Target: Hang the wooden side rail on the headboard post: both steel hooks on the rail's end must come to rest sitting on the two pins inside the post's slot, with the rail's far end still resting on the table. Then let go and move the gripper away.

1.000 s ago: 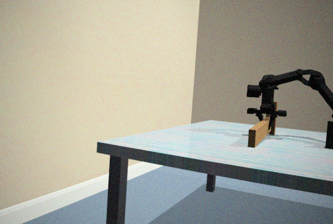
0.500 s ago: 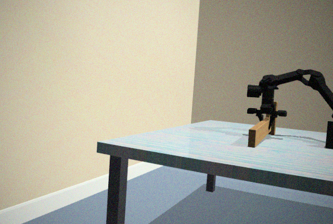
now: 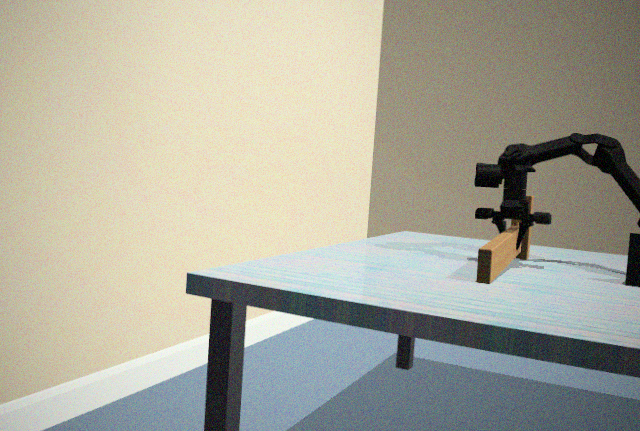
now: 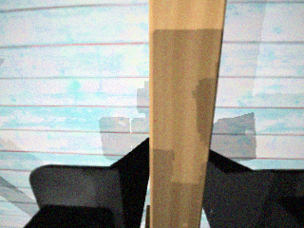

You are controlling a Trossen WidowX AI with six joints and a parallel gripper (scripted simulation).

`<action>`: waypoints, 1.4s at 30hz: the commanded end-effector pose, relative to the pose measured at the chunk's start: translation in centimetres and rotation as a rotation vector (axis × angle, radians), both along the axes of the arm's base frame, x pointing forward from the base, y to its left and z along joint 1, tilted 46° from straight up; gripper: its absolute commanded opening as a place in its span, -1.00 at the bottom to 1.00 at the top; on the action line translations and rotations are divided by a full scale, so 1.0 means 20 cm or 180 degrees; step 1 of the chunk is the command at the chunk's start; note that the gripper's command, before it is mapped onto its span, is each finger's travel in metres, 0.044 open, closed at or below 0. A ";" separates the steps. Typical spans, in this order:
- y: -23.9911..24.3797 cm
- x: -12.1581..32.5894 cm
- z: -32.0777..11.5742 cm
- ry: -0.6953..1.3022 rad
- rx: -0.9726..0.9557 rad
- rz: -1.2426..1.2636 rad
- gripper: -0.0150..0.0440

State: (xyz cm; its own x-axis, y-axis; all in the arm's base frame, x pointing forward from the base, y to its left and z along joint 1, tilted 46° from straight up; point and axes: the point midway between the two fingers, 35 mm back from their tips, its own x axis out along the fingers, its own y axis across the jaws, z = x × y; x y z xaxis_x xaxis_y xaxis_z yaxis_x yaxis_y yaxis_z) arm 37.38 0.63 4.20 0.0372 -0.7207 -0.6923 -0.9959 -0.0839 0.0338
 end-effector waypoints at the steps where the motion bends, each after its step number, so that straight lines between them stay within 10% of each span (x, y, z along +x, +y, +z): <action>1: 0.01 0.00 0.02 -0.0029 0.0007 0.0020 -0.49; 42: 0.00 0.01 0.04 -0.0029 0.0007 0.0020 -0.49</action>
